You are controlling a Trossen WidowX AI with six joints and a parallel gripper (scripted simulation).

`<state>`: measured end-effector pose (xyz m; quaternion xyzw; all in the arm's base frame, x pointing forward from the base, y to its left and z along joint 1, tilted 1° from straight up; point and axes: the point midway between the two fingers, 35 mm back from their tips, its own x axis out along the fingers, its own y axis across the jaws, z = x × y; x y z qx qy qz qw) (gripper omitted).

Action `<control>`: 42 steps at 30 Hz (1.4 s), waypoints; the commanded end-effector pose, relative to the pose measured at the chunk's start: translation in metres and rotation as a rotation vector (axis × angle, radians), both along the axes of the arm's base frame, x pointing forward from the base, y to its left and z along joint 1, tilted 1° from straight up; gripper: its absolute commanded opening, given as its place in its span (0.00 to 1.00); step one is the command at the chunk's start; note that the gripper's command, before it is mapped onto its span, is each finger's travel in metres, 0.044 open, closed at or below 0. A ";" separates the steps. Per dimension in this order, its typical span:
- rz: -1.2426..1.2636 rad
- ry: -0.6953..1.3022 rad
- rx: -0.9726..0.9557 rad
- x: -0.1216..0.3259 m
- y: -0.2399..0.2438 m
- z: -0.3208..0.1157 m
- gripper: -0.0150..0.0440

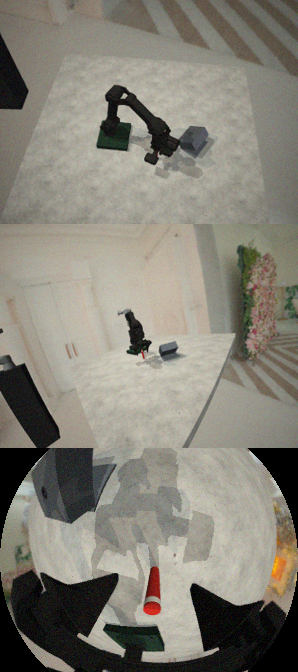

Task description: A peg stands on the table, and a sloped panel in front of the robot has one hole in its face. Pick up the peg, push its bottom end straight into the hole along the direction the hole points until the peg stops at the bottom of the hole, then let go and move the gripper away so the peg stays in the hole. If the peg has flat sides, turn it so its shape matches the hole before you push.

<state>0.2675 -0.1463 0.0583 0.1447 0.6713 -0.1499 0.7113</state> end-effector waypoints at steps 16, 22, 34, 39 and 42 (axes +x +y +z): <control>0.000 0.003 0.002 -0.001 0.000 -0.001 0.47; 0.000 0.003 0.002 -0.001 0.000 -0.001 0.30; 0.001 0.004 0.003 0.000 0.000 0.011 0.25; 0.001 0.005 0.005 0.000 -0.001 0.030 0.25; 0.002 0.006 0.007 0.000 -0.001 0.042 0.25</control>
